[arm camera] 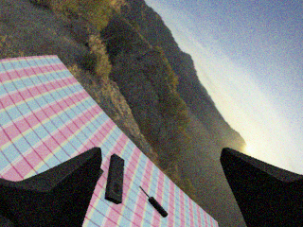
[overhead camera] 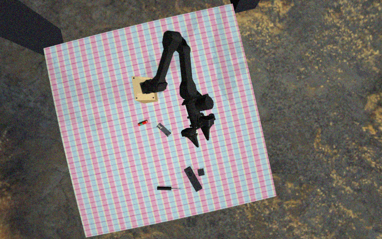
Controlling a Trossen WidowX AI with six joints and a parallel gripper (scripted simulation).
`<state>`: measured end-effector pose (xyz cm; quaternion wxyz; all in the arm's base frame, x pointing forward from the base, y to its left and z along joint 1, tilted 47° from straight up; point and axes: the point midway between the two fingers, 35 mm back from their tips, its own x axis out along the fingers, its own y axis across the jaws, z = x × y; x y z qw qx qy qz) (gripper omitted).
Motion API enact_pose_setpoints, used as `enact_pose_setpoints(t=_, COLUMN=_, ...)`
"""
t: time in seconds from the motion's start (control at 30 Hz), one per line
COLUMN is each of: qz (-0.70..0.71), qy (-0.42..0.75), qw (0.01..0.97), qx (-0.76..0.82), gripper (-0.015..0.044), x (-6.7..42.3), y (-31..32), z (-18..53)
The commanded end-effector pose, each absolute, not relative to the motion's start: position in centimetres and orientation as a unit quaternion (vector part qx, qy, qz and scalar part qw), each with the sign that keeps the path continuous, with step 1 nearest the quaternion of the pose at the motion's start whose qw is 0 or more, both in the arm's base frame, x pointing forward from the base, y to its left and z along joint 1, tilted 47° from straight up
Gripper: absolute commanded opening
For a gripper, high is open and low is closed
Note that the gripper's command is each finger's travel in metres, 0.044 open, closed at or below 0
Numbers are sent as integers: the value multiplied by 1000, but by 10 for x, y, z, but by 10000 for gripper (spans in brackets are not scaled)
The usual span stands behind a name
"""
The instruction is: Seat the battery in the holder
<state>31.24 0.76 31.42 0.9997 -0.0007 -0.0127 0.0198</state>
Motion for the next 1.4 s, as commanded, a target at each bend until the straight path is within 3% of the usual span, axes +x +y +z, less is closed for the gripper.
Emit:
enact_pose_setpoints(t=0.0, qz=19, qy=-7, qw=1000, qx=-8, gripper=374, x=314, y=7, z=311)
enact_pose_setpoints(t=0.2, qz=49, qy=183, qw=958, qx=-213, gripper=223, x=346, y=-24, z=207)
enact_pose_setpoints(t=0.4, qz=140, qy=313, qw=879, qx=-330, gripper=223, x=343, y=-51, z=121)
enact_pose_setpoints(t=0.63, qz=276, qy=387, qw=790, qx=-388, gripper=223, x=318, y=-72, z=44)
enact_pose_setpoints(t=0.93, qz=474, qy=375, qw=697, qx=-385, gripper=223, x=262, y=-78, z=-34)
enact_pose_setpoints(t=1.23, qz=620, qy=230, qw=673, qx=-332, gripper=223, x=199, y=-60, z=-80)
enact_pose_setpoints(t=1.37, qz=629, qy=206, qw=676, qx=-325, gripper=223, x=192, y=-57, z=-83)
